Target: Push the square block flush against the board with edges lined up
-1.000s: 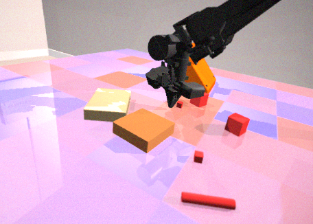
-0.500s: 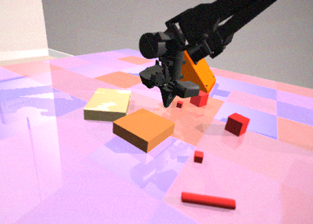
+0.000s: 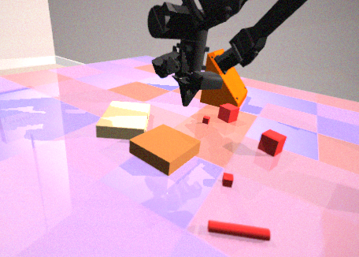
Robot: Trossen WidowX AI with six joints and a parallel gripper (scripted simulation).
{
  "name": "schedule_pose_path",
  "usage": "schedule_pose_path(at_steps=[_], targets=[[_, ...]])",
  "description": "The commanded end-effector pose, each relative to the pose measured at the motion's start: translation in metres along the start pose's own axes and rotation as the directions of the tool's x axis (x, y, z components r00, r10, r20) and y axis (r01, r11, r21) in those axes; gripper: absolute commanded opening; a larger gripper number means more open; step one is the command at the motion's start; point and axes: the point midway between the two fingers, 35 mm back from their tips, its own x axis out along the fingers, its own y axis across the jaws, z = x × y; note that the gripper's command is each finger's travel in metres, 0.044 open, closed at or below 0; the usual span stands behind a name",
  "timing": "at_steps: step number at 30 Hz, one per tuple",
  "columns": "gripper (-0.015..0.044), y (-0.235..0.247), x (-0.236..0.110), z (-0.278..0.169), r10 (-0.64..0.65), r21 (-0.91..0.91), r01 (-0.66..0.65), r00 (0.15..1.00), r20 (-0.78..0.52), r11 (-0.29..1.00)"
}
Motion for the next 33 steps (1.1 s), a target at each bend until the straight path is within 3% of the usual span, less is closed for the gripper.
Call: schedule_pose_path(at_steps=[1,11,15,20,33], targets=[[0.0,-0.004,-0.002,0.016,-0.006,0.109,0.005,1.0,0.003,0.994],[0.0,-0.019,-0.002,0.059,-0.012,0.404,0.012,1.0,-0.001,0.915],[0.0,-0.019,0.001,0.06,-0.012,0.409,0.012,1.0,-0.001,0.913],[0.0,-0.02,0.054,0.058,-0.009,0.409,0.01,1.0,-0.004,0.913],[0.0,-0.022,0.053,0.065,-0.009,0.408,0.01,1.0,-0.003,0.913]])
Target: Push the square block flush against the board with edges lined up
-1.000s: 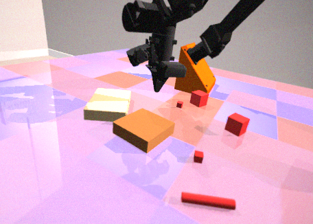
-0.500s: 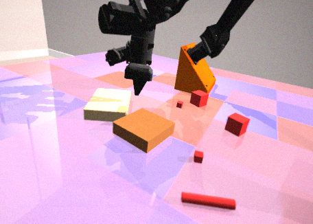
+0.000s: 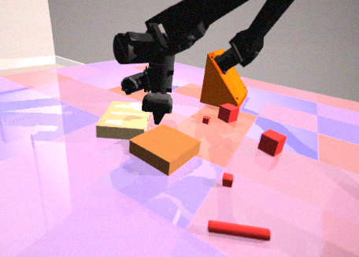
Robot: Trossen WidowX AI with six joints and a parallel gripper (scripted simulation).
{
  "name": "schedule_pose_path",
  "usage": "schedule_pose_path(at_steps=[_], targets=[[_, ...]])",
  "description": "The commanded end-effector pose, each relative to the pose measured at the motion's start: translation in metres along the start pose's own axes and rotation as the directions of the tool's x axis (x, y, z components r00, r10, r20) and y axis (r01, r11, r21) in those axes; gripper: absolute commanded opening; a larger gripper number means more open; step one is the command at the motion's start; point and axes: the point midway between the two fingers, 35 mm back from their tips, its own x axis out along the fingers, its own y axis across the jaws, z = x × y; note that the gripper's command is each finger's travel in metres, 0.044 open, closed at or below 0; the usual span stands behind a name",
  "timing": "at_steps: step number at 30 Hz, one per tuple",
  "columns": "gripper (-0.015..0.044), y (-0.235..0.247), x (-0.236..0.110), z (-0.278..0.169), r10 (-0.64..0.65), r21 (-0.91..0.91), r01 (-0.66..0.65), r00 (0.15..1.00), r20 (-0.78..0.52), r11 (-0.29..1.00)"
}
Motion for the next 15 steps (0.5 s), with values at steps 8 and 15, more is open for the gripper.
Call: schedule_pose_path(at_steps=[8,15], targets=[[0.0,0.001,0.0,0.01,0.002,0.001,-0.002,1.0,-0.002,1.0],[0.0,0.002,0.0,0.016,0.002,0.001,-0.002,1.0,-0.001,1.0]])
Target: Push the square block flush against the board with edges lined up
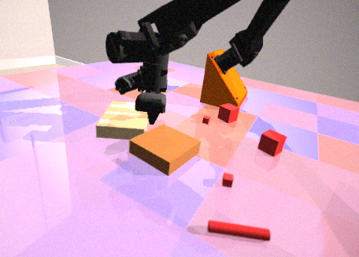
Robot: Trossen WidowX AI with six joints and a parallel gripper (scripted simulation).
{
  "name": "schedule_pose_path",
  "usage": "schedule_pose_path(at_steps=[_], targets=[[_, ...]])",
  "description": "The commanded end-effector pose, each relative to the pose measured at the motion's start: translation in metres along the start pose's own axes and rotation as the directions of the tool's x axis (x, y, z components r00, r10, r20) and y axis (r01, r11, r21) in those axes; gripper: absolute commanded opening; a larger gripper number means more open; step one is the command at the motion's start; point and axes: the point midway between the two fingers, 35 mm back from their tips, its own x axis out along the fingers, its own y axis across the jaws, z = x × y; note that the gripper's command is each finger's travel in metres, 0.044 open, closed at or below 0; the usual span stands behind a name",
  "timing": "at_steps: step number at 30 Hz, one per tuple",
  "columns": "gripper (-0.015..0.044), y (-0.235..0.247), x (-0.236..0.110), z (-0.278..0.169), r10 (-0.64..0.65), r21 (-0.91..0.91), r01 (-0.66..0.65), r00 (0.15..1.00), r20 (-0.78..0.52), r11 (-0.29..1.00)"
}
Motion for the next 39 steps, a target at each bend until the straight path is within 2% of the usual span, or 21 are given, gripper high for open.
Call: schedule_pose_path(at_steps=[1,39], targets=[[0.0,0.0,0.0,0.004,-0.002,-0.004,0.002,1.0,0.001,1.0],[0.0,0.0,0.0,0.038,-0.002,-0.005,0.002,1.0,0.003,1.0]])
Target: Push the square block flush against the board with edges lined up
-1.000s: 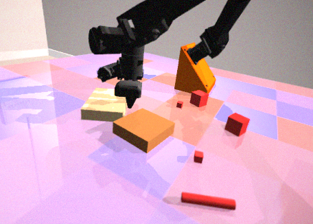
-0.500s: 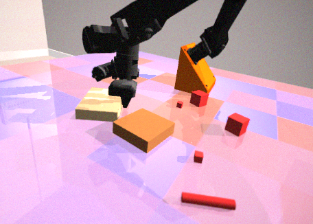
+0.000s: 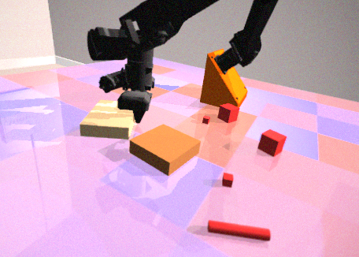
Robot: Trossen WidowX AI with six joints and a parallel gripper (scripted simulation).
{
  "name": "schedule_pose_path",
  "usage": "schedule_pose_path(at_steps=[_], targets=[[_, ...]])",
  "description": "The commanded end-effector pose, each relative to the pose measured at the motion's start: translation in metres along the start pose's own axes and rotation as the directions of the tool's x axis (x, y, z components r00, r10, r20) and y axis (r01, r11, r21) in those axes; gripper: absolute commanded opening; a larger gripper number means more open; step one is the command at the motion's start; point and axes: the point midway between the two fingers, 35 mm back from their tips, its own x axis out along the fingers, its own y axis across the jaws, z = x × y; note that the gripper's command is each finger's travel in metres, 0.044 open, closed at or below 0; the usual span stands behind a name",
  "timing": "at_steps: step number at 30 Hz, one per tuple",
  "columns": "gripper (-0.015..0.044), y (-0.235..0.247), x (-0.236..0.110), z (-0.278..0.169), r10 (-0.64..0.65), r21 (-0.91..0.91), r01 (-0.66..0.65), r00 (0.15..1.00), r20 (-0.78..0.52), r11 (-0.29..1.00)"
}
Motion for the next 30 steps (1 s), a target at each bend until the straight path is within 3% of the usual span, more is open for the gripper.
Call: schedule_pose_path(at_steps=[1,30], targets=[[0.0,-0.001,0.001,0.005,-0.004,-0.005,0.004,1.0,0.004,1.0],[0.0,0.0,0.001,-0.01,-0.005,-0.004,0.005,1.0,0.003,1.0]])
